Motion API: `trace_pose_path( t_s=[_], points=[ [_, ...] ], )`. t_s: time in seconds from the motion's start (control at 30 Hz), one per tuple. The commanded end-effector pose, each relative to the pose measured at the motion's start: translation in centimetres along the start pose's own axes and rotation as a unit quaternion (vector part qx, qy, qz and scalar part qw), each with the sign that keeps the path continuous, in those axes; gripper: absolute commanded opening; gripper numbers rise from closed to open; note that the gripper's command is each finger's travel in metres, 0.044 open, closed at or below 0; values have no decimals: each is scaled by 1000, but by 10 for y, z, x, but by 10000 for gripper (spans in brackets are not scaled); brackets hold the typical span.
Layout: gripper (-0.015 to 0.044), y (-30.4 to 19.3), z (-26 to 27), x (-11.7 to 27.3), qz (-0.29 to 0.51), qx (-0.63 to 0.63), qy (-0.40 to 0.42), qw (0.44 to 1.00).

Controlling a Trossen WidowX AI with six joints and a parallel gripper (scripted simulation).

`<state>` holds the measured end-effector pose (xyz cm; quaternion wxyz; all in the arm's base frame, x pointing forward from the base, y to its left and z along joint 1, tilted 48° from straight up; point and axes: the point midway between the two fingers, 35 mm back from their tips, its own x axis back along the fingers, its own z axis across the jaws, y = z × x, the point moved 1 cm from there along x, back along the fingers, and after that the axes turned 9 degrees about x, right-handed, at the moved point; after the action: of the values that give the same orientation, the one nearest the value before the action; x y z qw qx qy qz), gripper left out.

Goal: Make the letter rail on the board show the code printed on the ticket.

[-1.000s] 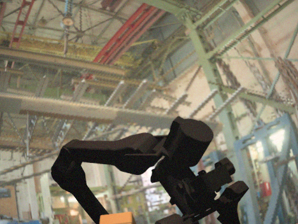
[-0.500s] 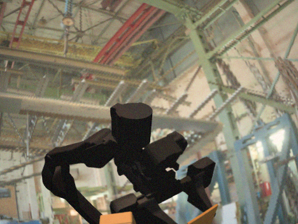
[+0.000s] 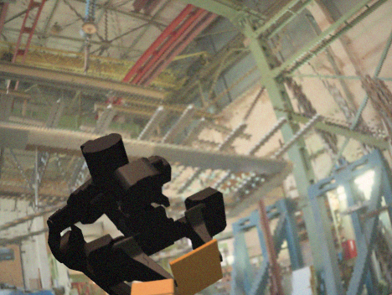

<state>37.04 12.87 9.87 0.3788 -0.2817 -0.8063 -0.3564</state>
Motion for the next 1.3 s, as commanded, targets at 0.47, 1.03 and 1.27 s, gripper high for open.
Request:
trace_pose_path(
  t_s=[0.47, 1.03, 1.27],
  points=[
    [0, -13, -109, 51, -58, -16, -70, 996],
    [0, -63, -199, 112, -53, -7, -169, 984],
    [0, -97, -232, 139, -25, -12, -221, 975]
  ],
)
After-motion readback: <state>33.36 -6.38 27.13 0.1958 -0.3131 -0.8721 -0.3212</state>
